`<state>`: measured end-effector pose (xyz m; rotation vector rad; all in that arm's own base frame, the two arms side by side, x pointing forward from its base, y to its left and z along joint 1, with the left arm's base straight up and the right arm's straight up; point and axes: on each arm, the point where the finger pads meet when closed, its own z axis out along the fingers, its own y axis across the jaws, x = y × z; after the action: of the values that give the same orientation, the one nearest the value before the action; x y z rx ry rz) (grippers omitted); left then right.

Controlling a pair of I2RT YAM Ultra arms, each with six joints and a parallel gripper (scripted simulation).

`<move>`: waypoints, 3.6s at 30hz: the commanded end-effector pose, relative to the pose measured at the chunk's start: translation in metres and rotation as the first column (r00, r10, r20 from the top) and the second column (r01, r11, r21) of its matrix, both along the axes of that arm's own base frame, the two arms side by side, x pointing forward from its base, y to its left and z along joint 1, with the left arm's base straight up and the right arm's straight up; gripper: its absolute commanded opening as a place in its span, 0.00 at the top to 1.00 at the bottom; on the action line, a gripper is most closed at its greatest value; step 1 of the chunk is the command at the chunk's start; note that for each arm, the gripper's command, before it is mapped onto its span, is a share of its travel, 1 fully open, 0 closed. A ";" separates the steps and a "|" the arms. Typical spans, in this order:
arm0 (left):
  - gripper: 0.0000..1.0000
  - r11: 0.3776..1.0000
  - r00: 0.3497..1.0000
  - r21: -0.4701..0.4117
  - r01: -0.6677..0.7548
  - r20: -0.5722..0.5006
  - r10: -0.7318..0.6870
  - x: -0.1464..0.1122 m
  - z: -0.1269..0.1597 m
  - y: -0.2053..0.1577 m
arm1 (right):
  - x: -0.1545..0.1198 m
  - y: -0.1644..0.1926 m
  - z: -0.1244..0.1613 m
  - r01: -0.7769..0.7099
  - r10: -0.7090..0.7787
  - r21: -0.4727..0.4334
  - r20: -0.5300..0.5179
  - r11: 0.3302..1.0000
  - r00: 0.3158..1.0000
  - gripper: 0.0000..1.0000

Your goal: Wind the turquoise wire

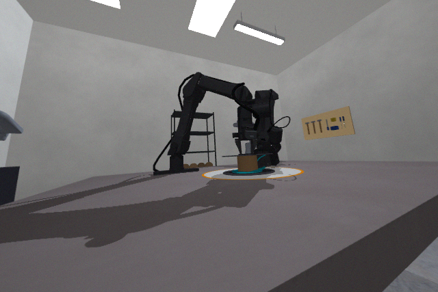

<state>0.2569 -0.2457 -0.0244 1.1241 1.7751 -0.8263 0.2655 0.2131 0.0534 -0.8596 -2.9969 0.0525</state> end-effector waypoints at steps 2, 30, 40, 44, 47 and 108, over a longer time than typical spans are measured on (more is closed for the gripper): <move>1.00 0.998 0.996 -0.056 0.041 0.077 -0.036 0.005 0.026 -0.015 | 0.005 0.006 0.014 0.043 -0.043 0.026 0.032 0.999 0.999 0.48; 1.00 0.998 0.996 -0.056 0.041 0.077 -0.036 0.005 0.026 -0.015 | 0.005 0.006 0.014 0.635 -0.635 0.026 0.032 0.772 0.772 0.48; 0.92 0.998 0.996 -0.056 0.041 0.077 -0.036 0.005 0.026 -0.015 | 0.005 0.006 0.014 0.646 -0.647 0.026 0.032 0.763 0.762 0.48; 0.87 0.998 0.996 -0.056 0.041 0.077 -0.036 0.005 0.026 -0.015 | 0.005 0.006 0.014 0.646 -0.647 0.026 0.032 0.763 0.762 0.48; 0.83 0.998 0.996 -0.056 0.041 0.077 -0.036 0.005 0.026 -0.015 | 0.005 0.006 0.014 0.646 -0.647 0.026 0.032 0.763 0.762 0.48; 0.75 0.998 0.996 -0.056 0.041 0.077 -0.036 -0.028 0.009 0.066 | 0.005 0.006 0.014 0.646 -0.647 0.026 0.032 0.763 0.762 0.48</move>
<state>0.2298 -0.1796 -0.0200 1.1340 1.6918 -0.8320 0.2591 0.2075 0.0555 -1.8245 -2.5349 0.1113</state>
